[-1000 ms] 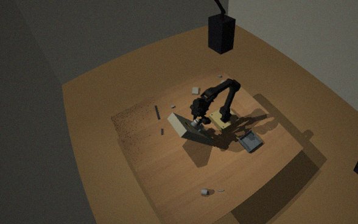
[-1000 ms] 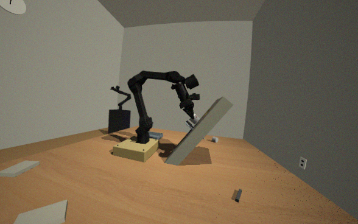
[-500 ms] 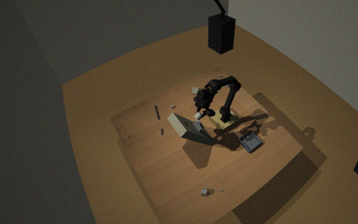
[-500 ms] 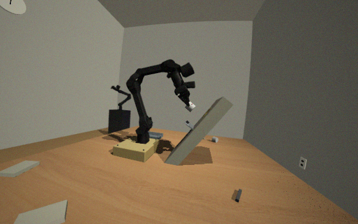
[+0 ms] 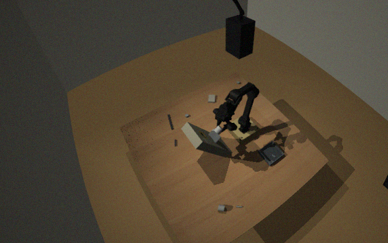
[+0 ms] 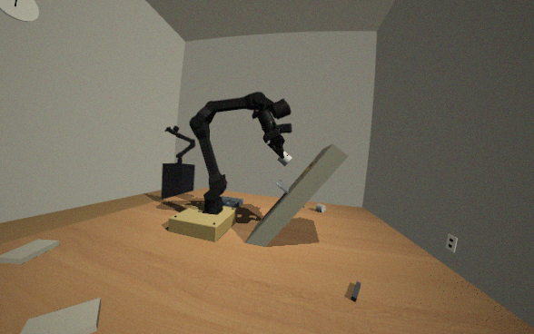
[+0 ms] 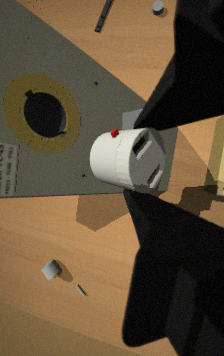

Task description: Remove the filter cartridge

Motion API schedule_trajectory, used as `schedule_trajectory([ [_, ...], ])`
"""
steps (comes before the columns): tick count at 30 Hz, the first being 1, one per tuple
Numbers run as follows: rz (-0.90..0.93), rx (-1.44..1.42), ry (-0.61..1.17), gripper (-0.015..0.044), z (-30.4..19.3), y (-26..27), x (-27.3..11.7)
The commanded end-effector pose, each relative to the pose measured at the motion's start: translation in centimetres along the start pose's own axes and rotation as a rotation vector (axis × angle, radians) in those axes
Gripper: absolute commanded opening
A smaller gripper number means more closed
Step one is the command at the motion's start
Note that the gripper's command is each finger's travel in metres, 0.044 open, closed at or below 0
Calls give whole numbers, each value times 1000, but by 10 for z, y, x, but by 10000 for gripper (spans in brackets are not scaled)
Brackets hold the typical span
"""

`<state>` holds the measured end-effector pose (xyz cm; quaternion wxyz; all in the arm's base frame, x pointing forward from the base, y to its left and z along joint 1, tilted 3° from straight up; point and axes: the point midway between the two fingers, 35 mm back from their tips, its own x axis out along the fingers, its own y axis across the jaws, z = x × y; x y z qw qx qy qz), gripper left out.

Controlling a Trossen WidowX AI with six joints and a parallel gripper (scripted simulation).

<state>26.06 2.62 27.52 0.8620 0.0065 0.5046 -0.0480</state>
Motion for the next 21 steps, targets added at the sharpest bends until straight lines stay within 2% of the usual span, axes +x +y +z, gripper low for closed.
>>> schedule_trajectory([
  [1,-3,2,-6,0,1,13,2],
  [10,-1,2,-15,0,-2,47,5],
  [11,5,-4,-6,0,-2,38,4],
  [21,143,-241,0,0,-25,88,2],
])
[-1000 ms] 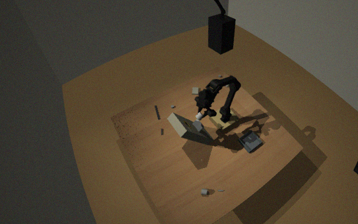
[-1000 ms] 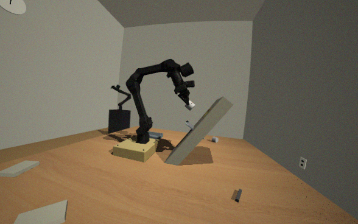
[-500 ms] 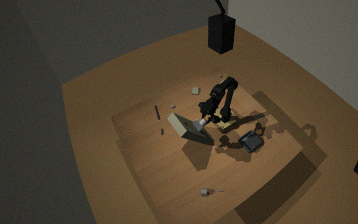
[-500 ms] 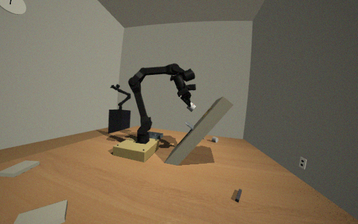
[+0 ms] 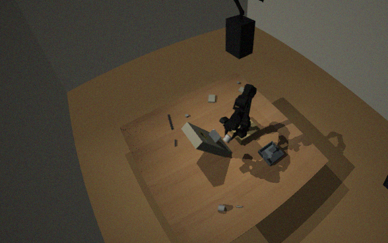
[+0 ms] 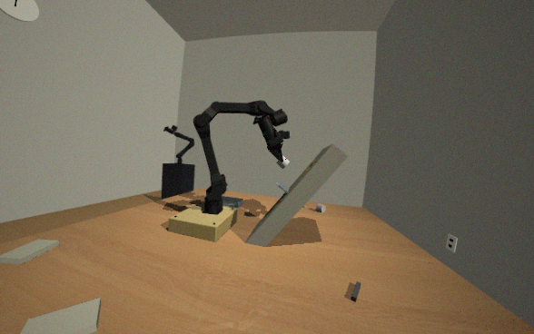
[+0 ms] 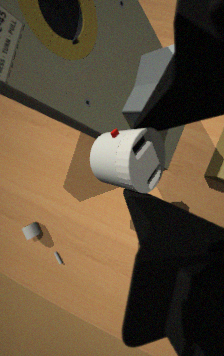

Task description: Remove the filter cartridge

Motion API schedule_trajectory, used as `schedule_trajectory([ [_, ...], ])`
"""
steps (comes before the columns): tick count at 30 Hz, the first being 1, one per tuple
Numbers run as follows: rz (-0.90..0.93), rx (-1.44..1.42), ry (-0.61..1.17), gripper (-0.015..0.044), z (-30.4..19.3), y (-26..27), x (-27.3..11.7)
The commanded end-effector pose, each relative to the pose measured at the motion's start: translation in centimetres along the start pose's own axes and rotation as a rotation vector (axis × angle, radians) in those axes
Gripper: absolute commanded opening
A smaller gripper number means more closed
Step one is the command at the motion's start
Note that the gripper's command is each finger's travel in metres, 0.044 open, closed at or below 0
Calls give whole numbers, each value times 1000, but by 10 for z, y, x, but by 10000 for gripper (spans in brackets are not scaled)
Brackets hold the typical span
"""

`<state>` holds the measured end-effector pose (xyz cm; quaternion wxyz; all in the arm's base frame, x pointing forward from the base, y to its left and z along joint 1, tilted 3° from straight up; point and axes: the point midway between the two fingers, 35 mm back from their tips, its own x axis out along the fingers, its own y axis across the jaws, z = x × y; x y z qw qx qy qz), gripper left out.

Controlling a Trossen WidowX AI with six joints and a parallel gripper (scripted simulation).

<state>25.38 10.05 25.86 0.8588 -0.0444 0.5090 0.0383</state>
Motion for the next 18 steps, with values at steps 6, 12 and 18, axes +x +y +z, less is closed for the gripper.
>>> schedule_trajectory([
  [6,133,-219,-7,0,-18,47,-3],
  [12,221,-366,-5,0,-35,77,-5],
  [18,307,-509,-4,0,-56,104,-9],
])
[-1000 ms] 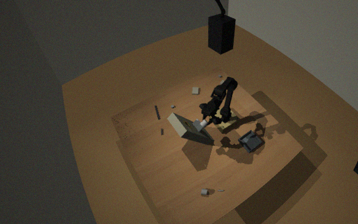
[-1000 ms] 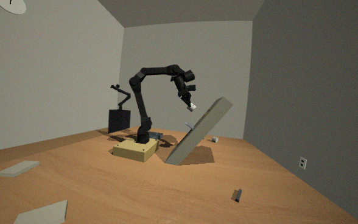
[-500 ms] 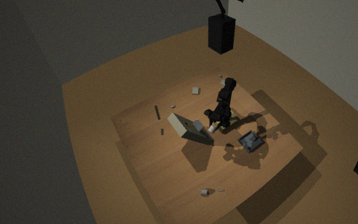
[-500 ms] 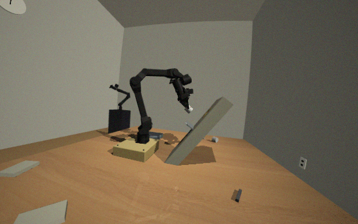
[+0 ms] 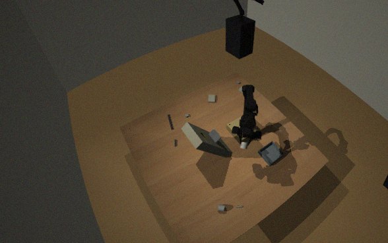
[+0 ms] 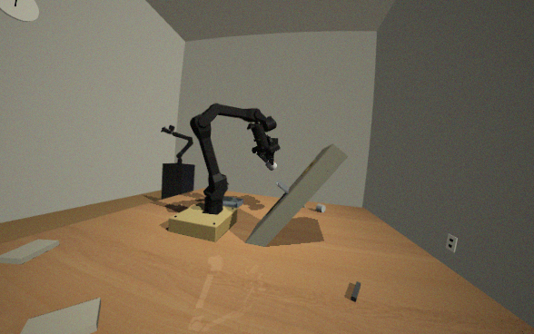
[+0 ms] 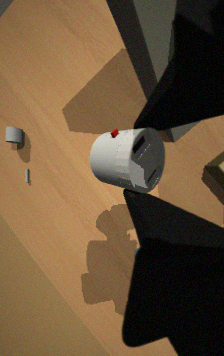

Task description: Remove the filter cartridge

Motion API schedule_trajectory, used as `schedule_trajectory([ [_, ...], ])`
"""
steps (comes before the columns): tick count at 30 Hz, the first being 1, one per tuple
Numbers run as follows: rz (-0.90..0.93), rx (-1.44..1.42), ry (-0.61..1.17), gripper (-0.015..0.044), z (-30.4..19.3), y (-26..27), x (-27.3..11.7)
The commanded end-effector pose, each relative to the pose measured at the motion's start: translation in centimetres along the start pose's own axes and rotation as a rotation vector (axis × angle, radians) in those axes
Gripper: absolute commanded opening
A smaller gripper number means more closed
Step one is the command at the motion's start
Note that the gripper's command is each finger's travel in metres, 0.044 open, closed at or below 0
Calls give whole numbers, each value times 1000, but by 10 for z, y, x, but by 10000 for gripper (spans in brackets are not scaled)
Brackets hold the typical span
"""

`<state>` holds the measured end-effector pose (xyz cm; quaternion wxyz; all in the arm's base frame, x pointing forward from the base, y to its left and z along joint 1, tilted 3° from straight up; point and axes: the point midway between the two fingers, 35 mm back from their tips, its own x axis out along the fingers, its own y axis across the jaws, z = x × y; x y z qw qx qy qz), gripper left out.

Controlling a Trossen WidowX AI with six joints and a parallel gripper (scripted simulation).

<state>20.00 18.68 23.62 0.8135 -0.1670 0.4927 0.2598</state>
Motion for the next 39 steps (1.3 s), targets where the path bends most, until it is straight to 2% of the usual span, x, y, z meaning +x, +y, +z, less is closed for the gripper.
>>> schedule_trajectory([
  [1,58,-89,-13,0,-4,20,-1],
  [12,204,-364,-26,0,-22,77,0],
  [19,227,-403,-27,0,-27,87,3],
  [39,410,-728,-26,0,-110,172,47],
])
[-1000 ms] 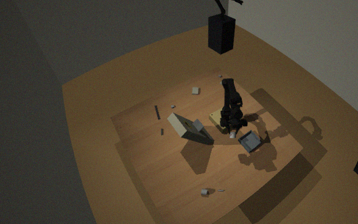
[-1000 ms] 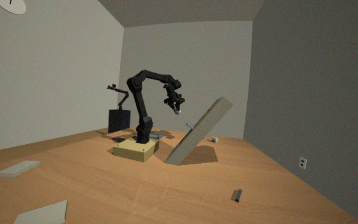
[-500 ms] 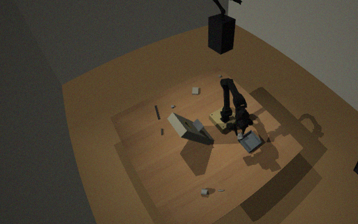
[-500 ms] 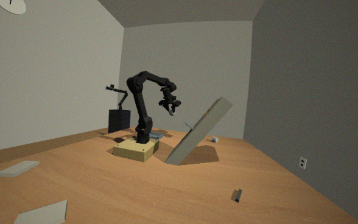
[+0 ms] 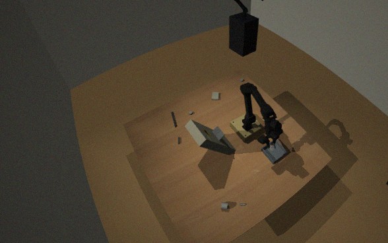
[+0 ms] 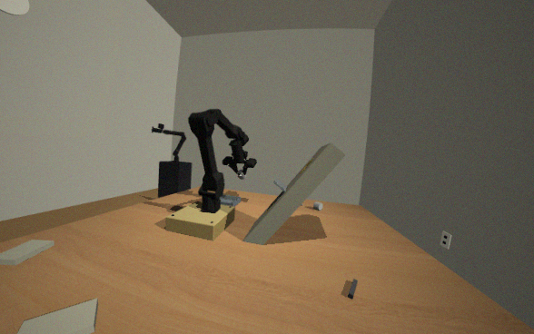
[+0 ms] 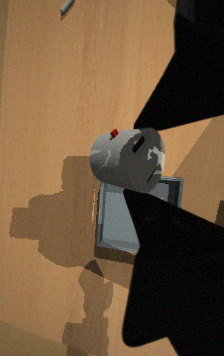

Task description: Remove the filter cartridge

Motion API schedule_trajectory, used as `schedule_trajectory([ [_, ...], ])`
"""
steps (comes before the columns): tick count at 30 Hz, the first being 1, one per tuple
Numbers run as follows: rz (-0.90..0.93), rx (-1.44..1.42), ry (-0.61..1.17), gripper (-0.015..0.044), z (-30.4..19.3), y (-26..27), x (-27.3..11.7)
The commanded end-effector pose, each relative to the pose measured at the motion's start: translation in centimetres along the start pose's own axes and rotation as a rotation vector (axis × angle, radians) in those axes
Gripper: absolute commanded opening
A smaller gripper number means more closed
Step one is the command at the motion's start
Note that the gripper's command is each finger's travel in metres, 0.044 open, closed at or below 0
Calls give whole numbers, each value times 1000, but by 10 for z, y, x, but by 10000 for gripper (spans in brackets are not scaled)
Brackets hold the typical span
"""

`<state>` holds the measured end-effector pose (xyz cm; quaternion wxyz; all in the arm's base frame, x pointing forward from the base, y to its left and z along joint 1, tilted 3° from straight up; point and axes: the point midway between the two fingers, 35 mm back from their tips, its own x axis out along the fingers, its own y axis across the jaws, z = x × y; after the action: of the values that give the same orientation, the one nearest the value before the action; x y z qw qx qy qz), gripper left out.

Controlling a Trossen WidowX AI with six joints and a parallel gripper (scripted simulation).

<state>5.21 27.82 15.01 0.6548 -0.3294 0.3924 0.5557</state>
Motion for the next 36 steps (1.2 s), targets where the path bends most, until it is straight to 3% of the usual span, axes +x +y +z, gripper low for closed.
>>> schedule_trajectory([
  [1,38,-69,-3,0,-7,19,11],
  [16,165,-263,-7,0,-49,83,47],
  [36,167,-265,-6,0,-87,84,113],
])
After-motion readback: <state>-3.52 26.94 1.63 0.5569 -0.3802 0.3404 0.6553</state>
